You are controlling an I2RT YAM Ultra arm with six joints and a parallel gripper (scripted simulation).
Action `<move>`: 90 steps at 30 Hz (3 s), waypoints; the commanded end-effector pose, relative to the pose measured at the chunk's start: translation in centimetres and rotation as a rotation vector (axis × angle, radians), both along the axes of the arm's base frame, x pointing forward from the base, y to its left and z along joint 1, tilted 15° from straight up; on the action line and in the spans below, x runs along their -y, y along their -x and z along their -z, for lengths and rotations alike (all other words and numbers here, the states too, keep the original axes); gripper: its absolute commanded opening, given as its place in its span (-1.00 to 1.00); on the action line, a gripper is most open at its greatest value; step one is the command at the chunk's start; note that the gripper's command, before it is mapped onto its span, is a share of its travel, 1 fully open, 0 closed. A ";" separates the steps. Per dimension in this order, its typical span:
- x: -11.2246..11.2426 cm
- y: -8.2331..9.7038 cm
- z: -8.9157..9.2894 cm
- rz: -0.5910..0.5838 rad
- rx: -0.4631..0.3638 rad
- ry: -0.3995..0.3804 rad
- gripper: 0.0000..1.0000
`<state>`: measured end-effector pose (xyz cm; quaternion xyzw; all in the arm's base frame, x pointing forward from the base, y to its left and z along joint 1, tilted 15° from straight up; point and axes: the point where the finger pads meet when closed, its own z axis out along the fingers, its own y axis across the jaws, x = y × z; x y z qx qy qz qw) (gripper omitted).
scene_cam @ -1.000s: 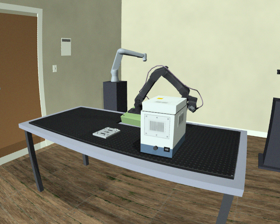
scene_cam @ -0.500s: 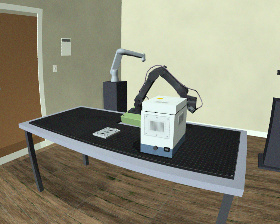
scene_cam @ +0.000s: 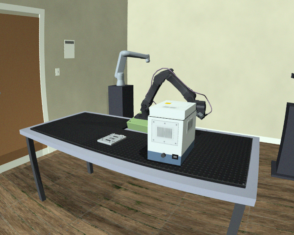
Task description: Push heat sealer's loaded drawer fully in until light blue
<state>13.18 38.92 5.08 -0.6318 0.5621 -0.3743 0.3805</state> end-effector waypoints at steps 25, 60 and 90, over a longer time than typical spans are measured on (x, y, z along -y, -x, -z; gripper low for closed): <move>-0.3 -3.3 -1.8 -0.007 0.019 -0.021 -1.00; -0.5 -3.3 -1.9 -0.008 0.017 -0.028 -1.00; -0.3 -3.9 -1.9 -0.006 0.016 -0.021 -1.00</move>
